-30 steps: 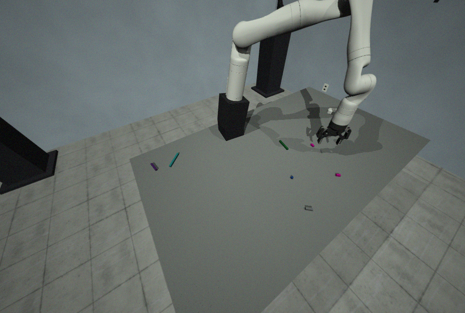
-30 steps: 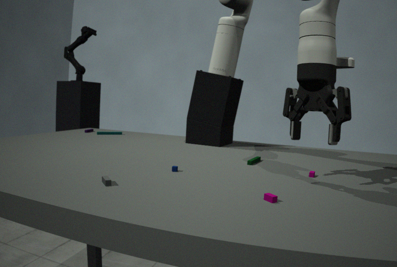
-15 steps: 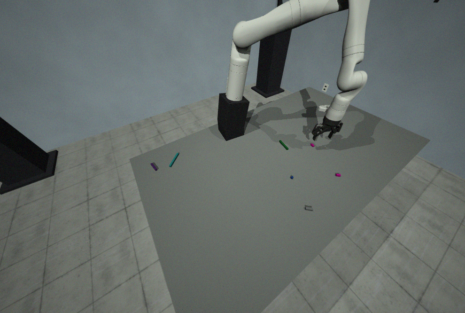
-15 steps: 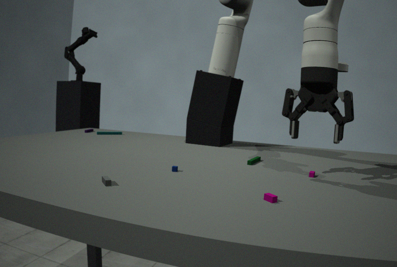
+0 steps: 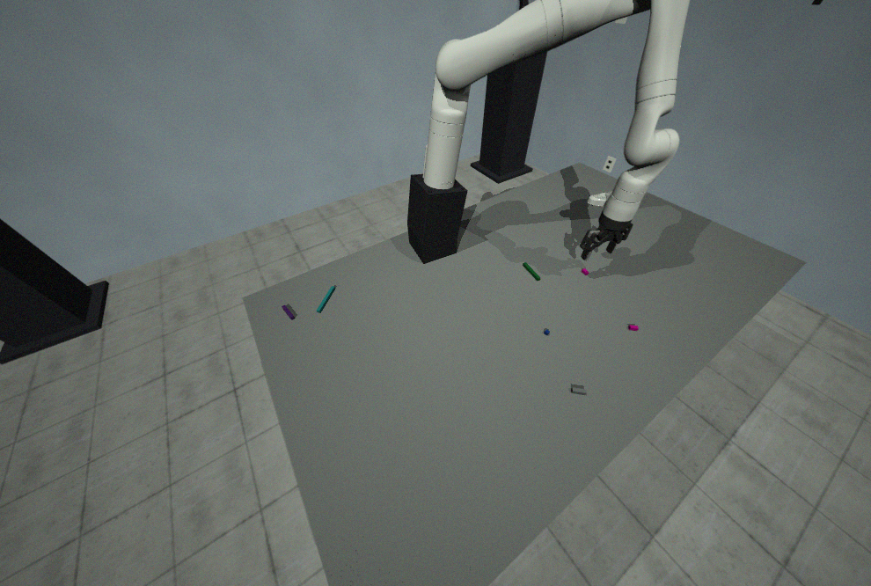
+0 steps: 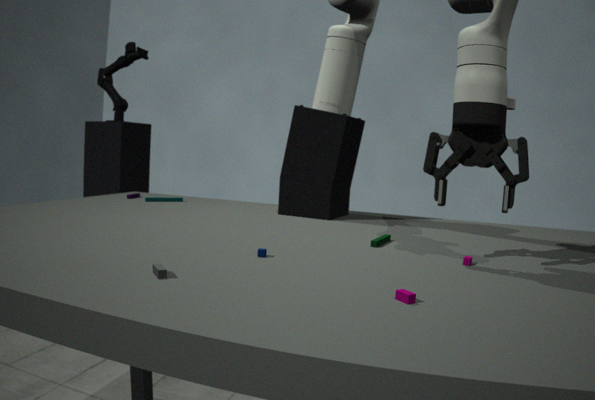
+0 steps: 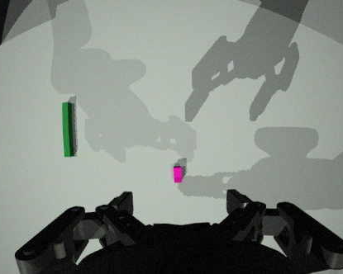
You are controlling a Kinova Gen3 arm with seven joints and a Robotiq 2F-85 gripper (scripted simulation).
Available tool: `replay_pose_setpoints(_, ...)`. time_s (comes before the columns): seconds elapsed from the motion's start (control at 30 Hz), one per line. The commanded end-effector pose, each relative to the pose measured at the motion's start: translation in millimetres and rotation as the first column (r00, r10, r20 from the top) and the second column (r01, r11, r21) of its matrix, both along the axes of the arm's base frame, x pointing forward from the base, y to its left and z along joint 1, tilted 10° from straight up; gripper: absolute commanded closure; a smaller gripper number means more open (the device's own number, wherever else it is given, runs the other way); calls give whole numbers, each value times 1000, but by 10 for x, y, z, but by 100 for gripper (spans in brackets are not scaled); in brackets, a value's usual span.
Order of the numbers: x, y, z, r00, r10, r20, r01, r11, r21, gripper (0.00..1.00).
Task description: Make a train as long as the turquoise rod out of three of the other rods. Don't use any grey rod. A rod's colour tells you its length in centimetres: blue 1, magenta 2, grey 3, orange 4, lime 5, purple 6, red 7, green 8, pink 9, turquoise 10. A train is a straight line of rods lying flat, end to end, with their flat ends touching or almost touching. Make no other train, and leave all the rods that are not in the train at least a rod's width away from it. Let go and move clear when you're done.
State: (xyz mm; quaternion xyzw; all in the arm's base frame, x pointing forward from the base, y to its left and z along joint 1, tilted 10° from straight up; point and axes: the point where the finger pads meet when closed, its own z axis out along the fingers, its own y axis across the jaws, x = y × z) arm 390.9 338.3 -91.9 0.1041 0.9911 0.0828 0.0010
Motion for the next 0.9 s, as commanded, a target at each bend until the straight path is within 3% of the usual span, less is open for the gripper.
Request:
replay_pose_setpoints(0.0, -21, 9, 18, 1000, 13, 3, -13, 1000, 2, 0)
replay_pose_setpoints(0.5, -55, 9, 17, 999, 40, 6, -40, 999, -1, 0)
replay_pose_setpoints(0.53, -55, 9, 17, 999, 40, 6, -40, 999, -1, 76)
replay_pose_setpoints(0.87, -55, 9, 17, 999, 40, 6, -40, 999, -1, 76)
